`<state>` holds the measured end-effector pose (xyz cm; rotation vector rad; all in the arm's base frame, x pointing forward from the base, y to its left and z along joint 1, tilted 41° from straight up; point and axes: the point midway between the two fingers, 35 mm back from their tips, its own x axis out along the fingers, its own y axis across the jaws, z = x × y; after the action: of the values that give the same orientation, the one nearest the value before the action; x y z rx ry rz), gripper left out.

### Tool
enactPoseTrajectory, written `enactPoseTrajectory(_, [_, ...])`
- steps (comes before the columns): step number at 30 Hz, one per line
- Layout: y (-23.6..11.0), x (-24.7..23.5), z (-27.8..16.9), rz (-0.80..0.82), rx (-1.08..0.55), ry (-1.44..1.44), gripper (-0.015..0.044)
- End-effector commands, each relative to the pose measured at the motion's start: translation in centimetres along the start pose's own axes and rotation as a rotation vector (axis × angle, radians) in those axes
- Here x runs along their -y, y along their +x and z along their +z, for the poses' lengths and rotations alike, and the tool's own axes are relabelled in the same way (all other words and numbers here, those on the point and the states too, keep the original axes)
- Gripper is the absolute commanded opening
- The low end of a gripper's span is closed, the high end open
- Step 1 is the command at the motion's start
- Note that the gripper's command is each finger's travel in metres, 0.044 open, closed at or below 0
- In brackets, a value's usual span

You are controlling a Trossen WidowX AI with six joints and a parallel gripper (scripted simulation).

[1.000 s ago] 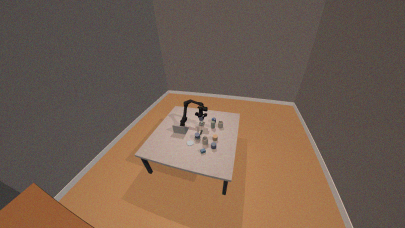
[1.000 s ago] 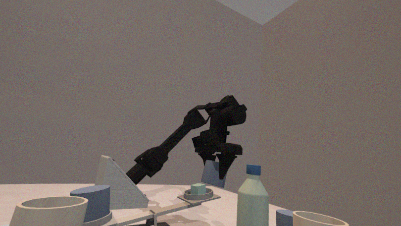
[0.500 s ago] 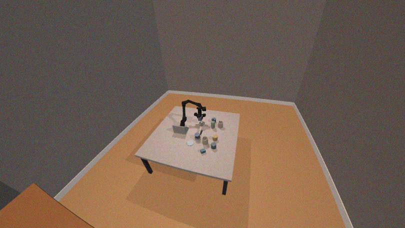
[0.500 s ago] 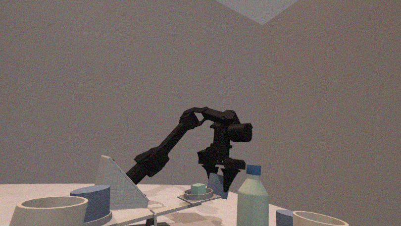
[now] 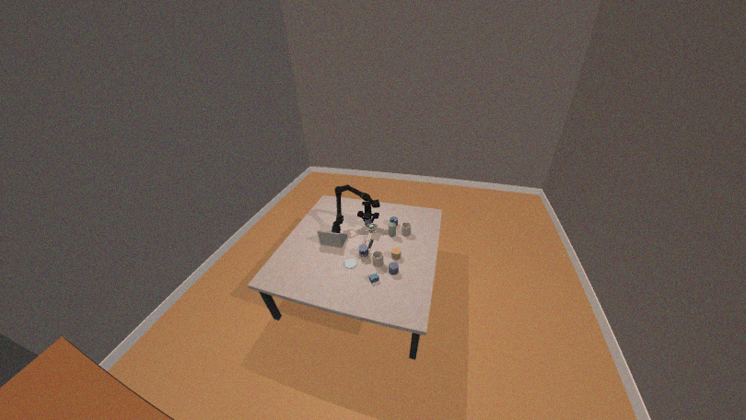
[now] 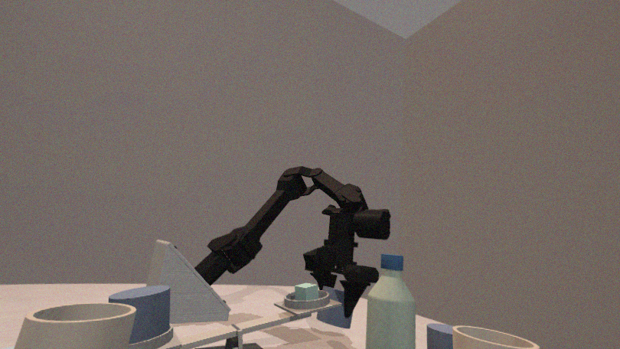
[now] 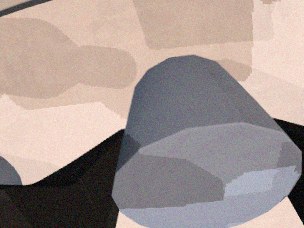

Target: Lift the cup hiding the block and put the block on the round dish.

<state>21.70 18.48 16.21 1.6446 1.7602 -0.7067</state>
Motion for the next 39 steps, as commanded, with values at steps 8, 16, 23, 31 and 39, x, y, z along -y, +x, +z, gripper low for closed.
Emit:
enactPoseTrajectory(8, [1.4, -0.2, 0.1, 0.008, 0.001, 0.005, 0.0])
enactPoseTrajectory(16, [1.7, -0.1, 0.0, 0.005, -0.002, 0.001, 0.0079])
enactPoseTrajectory(23, [1.7, -0.1, 0.0, 0.005, -0.002, 0.001, 0.0263])
enactPoseTrajectory(31, [-0.3, -0.3, 0.1, 0.006, 0.002, 0.002, 0.044])
enactPoseTrajectory(39, [-3.7, -0.1, 0.1, 0.007, 0.004, 0.006, 0.044])
